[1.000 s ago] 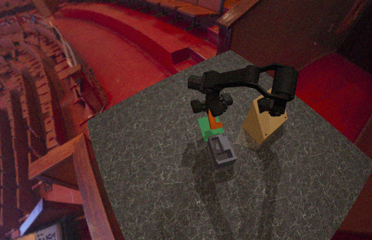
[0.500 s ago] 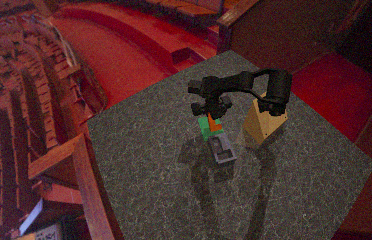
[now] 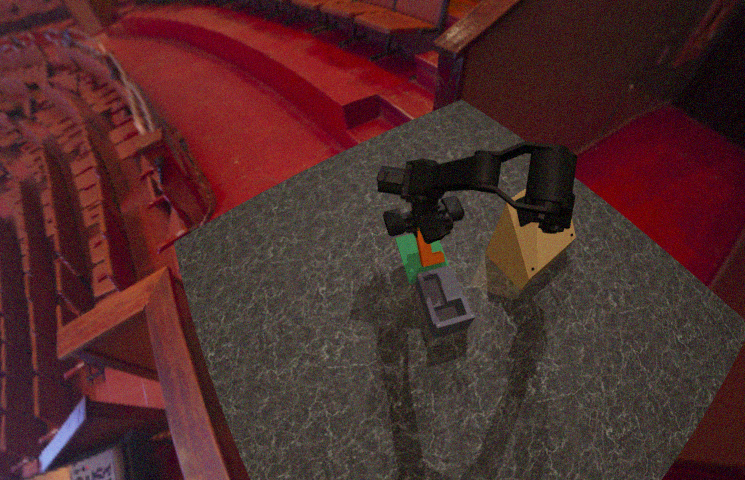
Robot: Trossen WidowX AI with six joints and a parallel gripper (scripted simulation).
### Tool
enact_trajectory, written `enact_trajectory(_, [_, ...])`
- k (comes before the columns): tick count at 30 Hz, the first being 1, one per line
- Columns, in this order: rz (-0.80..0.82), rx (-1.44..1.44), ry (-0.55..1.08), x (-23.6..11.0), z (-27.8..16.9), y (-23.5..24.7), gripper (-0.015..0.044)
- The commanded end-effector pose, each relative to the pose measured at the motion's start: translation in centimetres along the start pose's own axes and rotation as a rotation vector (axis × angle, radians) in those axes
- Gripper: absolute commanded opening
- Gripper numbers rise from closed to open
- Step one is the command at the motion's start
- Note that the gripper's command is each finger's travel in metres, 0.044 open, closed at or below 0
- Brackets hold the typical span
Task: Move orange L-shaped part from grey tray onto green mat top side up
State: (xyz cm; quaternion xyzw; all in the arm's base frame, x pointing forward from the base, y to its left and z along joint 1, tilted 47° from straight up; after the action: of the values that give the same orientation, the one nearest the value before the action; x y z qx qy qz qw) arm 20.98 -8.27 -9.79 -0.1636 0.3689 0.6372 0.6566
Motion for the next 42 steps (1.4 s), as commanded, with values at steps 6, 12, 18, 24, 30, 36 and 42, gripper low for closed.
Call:
enact_trajectory(6, [0.000,0.007,-0.008,0.2,0.0,0.1,0.0000])
enact_trajectory(12, [0.000,0.007,-0.008,0.2,0.0,0.1,0.0000])
enact_trajectory(18, [0.003,0.002,-0.002,0.1,0.0,0.0,0.0053])
enact_trajectory(24, [0.003,0.002,-0.002,0.1,0.0,0.0,0.0210])
enact_trajectory(30, [-0.001,0.006,0.001,-4.0,-0.2,-0.4,0.0367])
enact_trajectory(36, [-0.001,0.008,-0.003,-8.9,-0.2,0.0,0.0400])
enact_trajectory(42, [-0.013,0.013,-0.007,-8.4,-0.3,-0.1,0.0400])
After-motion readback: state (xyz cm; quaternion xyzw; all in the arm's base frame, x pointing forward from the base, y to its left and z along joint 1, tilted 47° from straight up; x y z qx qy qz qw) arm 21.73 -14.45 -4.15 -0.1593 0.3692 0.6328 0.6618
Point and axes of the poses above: the point midway between the two fingers, 35 mm back from their tips, its own x axis out along the fingers, its own y axis across the jaws, z = x × y, the point moved 9 cm from there along -x, back along the fingers, and after that the axes turned 2 degrees about x, right-handed, at the moved point
